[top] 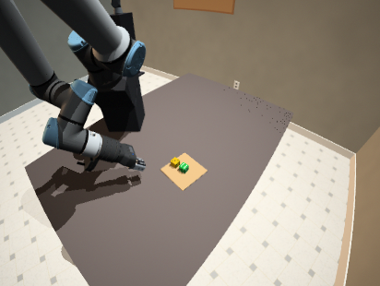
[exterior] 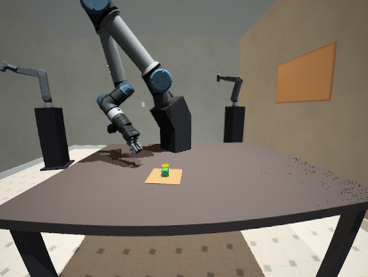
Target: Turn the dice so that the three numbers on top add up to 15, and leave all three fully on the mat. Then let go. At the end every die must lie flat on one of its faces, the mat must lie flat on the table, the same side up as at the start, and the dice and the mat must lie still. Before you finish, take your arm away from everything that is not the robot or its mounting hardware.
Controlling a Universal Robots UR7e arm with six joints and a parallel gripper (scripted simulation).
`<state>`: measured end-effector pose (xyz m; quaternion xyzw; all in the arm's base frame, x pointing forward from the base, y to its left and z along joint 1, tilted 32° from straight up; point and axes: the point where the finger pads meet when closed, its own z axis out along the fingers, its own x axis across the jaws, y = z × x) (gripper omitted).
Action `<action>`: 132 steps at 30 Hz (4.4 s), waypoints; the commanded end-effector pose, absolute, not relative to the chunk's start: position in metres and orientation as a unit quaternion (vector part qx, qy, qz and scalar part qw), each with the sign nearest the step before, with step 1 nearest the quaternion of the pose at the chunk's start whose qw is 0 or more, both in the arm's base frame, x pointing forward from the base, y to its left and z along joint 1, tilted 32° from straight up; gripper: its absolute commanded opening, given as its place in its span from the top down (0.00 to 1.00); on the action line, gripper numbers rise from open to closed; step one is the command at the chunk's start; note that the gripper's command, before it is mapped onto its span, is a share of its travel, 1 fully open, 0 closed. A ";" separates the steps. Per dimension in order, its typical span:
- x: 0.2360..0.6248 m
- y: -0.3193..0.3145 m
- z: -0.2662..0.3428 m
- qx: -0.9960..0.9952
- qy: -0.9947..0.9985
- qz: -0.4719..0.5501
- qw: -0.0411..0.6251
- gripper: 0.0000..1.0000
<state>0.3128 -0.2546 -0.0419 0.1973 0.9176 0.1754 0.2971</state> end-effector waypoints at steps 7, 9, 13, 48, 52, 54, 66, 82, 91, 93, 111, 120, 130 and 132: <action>0.313 -0.255 -0.043 0.163 0.899 0.267 0.308 0.43; 0.313 -0.254 -0.043 0.160 0.895 0.277 0.310 0.43; 0.314 -0.254 -0.042 0.155 0.890 0.292 0.314 0.43; 0.322 -0.273 -0.076 0.149 0.885 0.309 0.314 0.43; 0.324 -0.277 -0.082 0.149 0.885 0.309 0.314 0.43; 0.325 -0.280 -0.088 0.149 0.885 0.309 0.314 0.43; 0.329 -0.287 -0.101 0.149 0.885 0.309 0.314 0.43; 0.329 -0.287 -0.101 0.149 0.885 0.309 0.314 0.43; 0.329 -0.287 -0.101 0.149 0.885 0.309 0.314 0.43; 0.329 -0.287 -0.101 0.149 0.885 0.309 0.314 0.43; 0.329 -0.288 -0.103 0.149 0.885 0.309 0.314 0.43; 0.330 -0.290 -0.107 0.149 0.885 0.309 0.314 0.43; 0.331 -0.293 -0.111 0.149 0.885 0.309 0.314 0.43; 0.331 -0.293 -0.111 0.149 0.885 0.309 0.314 0.43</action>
